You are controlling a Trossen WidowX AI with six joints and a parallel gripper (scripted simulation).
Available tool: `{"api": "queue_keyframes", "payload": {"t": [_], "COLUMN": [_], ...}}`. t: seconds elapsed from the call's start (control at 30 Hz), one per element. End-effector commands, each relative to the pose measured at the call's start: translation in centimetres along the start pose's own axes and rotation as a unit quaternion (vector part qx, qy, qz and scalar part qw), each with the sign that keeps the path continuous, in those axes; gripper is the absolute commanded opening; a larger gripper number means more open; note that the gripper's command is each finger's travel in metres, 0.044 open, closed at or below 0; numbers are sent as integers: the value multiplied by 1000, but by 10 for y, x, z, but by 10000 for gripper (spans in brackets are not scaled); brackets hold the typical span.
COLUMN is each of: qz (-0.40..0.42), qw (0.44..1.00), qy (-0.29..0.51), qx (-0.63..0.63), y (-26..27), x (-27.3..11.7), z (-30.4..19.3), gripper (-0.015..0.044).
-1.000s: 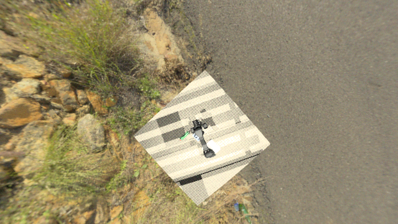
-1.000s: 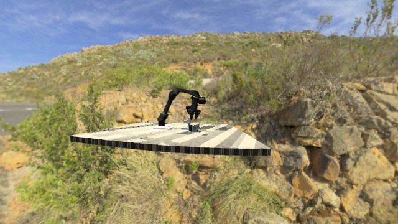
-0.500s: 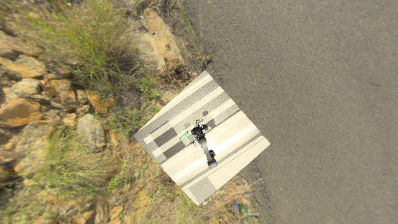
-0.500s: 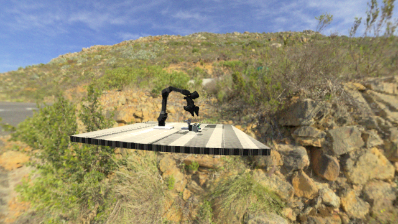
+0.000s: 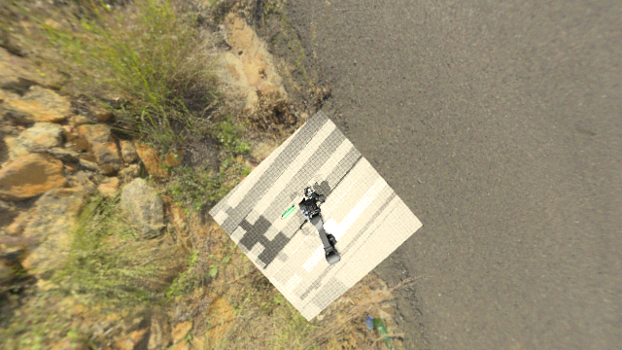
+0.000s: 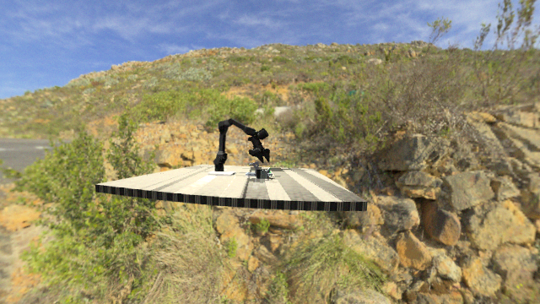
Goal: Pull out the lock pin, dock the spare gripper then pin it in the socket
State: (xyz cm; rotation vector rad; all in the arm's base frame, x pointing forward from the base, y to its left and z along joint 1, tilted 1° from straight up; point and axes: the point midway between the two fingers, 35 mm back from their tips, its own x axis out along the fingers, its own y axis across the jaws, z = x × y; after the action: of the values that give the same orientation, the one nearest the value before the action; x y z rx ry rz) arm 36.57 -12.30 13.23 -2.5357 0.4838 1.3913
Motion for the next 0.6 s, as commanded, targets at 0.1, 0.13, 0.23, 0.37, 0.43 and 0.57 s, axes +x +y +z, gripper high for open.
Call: {"api": "queue_keyframes", "payload": {"t": [0.1, 0.13, 0.23, 0.37, 0.43, 0.57], "qz": [3, 3, 3, 3, 3, 3], "qw": [1000, 1000, 1000, 1000, 1000, 1000], "qy": [-8, -8, -8, -8, -8, -8], "qx": [1, 1, 1, 1, 1, 1], "y": [1, 1, 1, 1, 1, 1], "x": [27, 27, 30, 36, 39, 45], "z": [20, 21, 22, 25, 26, 30], "gripper": [440, 440, 440, 440, 440, 440]}}
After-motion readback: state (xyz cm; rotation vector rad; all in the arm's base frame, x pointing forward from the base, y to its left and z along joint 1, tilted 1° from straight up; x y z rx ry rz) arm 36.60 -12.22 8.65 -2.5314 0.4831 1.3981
